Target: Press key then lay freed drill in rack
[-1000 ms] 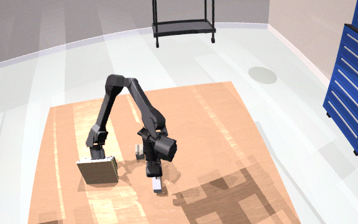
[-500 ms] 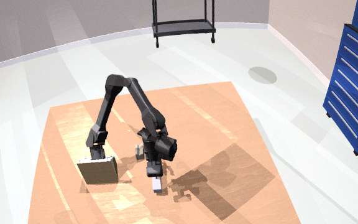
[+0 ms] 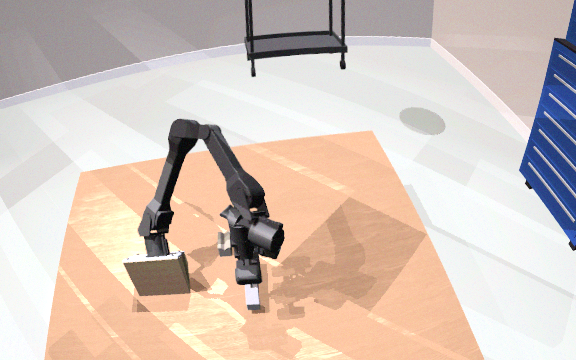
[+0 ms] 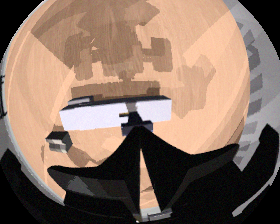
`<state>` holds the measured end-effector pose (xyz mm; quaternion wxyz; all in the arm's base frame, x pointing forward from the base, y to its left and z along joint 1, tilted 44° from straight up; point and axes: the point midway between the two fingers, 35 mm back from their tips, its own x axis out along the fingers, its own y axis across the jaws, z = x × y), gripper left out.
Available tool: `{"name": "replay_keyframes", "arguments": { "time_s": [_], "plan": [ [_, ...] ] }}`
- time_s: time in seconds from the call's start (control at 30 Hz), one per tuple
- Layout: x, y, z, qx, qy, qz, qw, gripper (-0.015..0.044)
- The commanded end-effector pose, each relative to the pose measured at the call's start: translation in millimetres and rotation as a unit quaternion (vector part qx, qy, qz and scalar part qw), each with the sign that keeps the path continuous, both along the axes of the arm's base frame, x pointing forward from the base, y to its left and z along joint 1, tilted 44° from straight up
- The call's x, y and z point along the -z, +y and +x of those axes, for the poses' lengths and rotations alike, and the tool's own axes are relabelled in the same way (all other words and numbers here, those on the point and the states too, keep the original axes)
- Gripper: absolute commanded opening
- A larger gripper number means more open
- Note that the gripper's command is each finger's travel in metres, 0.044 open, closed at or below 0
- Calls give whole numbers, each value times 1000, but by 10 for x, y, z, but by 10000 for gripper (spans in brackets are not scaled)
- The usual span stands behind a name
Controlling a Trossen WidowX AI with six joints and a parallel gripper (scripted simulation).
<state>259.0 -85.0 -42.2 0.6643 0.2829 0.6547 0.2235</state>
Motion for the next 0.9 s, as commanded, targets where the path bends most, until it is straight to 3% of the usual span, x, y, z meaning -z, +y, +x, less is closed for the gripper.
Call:
{"name": "replay_keyframes", "arguments": {
  "time_s": [0.0, 0.87],
  "plan": [
    [75, 105, -47, -7, 11, 8, 1000, 0],
    [143, 193, -67, -7, 11, 8, 1000, 0]
  ]
}}
